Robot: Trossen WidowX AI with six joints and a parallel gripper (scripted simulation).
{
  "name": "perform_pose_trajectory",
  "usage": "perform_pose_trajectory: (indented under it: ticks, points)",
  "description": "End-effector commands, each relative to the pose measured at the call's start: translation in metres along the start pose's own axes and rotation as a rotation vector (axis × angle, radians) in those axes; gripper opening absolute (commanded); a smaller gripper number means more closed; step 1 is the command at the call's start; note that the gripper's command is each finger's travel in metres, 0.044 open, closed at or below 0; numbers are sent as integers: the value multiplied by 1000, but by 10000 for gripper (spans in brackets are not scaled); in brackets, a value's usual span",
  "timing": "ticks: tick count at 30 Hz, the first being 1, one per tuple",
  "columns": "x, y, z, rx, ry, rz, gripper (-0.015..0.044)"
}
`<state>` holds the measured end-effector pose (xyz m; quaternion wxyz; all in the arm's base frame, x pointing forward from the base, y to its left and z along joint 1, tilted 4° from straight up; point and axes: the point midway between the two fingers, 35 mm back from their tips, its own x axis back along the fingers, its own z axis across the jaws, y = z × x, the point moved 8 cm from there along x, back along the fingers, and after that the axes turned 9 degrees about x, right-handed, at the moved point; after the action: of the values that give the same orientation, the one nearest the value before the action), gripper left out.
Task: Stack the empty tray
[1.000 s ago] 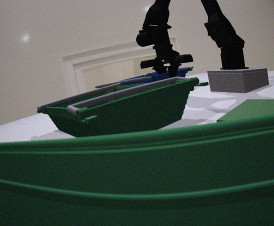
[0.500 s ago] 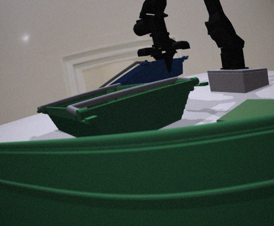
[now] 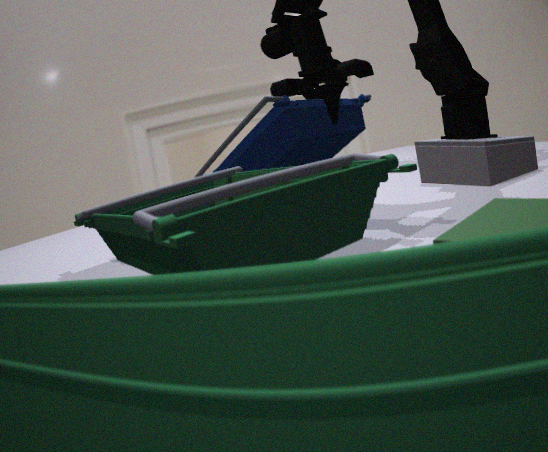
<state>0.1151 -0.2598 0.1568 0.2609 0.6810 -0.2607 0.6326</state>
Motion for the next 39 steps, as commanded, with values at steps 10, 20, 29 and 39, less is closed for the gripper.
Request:
perform_pose_trajectory:
  ticks: [10, 20, 29, 39]
  points:
    - [49, 12, 27, -7, 38, -14, 0]
    - [81, 19, 41, -7, 40, -15, 0]
    - [91, 21, 44, -7, 40, -15, 0]
    - [91, 21, 44, -7, 40, -15, 0]
